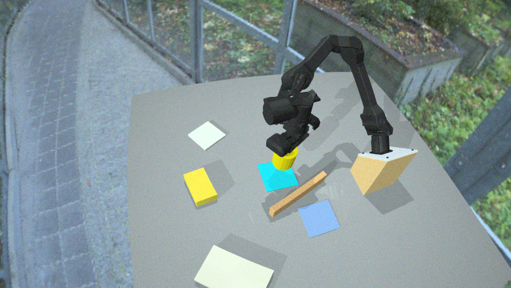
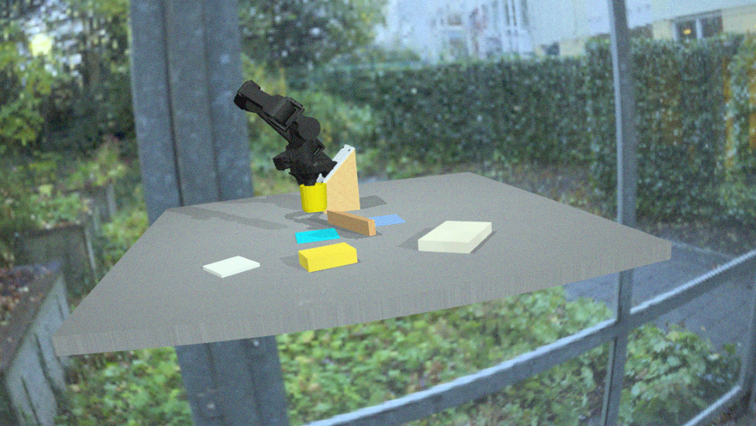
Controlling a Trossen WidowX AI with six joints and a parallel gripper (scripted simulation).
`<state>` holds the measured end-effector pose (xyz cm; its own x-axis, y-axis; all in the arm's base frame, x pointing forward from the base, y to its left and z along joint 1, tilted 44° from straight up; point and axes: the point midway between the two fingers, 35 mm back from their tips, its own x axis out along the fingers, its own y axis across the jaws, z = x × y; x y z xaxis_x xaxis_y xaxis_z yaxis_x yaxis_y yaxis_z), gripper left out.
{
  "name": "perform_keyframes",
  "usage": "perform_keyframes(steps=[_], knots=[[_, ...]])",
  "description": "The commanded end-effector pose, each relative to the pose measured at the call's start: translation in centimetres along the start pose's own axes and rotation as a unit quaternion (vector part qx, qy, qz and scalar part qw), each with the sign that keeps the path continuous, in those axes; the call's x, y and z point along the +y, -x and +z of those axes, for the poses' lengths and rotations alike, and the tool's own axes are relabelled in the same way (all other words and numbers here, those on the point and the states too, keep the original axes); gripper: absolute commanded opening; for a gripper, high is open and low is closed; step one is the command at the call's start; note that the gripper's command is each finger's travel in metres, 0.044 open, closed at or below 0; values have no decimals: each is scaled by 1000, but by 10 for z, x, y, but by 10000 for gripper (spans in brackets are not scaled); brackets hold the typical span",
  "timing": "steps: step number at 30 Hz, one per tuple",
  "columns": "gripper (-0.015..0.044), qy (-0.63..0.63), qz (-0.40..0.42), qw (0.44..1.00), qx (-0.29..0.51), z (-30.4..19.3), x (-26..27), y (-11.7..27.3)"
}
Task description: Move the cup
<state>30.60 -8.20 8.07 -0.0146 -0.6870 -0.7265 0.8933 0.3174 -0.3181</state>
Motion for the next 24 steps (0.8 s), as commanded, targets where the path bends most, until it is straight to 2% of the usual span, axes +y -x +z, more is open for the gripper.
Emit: perform_keyframes(steps=[1, 24], knots=[[0, 3, -1, 1000, -1, 4, -1, -1], [0, 3, -1, 1000, -2, 5, 0, -35]])
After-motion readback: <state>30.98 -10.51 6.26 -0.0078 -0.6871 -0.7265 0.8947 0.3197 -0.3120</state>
